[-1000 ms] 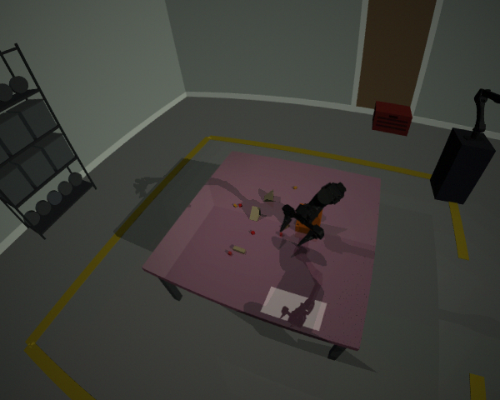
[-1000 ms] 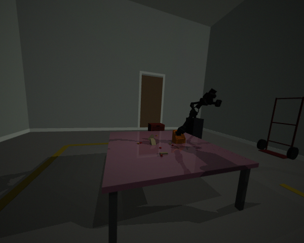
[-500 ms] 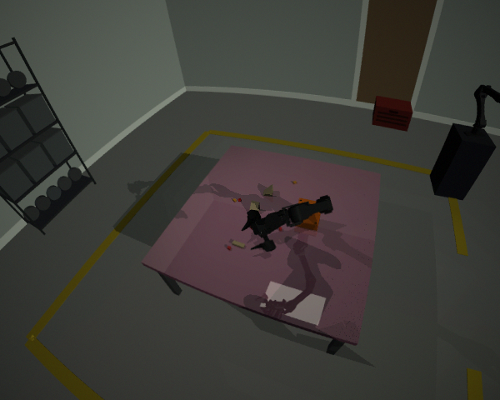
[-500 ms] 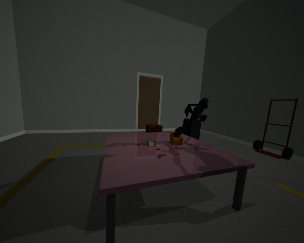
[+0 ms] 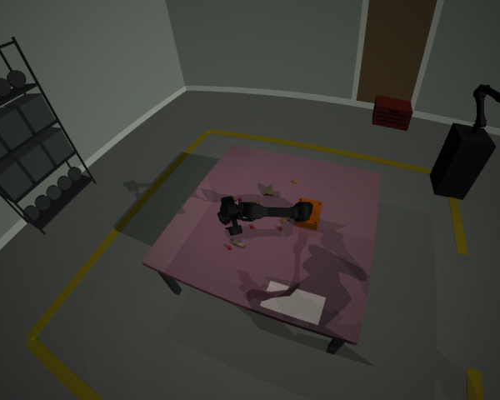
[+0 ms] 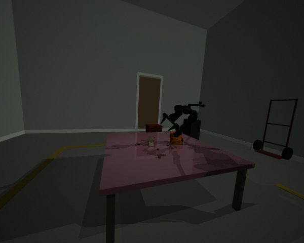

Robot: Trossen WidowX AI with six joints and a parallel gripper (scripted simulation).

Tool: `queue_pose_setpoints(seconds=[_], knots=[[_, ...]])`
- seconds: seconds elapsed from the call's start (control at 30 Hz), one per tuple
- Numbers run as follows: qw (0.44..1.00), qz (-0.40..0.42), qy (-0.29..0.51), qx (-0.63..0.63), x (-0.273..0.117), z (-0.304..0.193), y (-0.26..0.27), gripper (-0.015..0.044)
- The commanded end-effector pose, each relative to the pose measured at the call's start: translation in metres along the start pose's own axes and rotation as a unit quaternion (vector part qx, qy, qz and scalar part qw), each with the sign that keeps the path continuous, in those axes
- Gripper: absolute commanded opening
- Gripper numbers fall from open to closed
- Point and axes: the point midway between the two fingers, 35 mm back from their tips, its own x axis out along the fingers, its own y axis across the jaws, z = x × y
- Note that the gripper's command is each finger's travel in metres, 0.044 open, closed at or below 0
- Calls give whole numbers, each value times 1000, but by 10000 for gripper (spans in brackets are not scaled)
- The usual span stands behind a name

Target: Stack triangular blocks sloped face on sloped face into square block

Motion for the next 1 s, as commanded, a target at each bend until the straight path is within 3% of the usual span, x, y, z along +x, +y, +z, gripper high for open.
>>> queue_pose_setpoints(seconds=[0.0,0.47,0.97], knots=[[997,-16,70,8,44,-31,-48,440],[967,10,236,94,132,-175,-178,440],[912,146,325,202,152,-387,-247,440]])
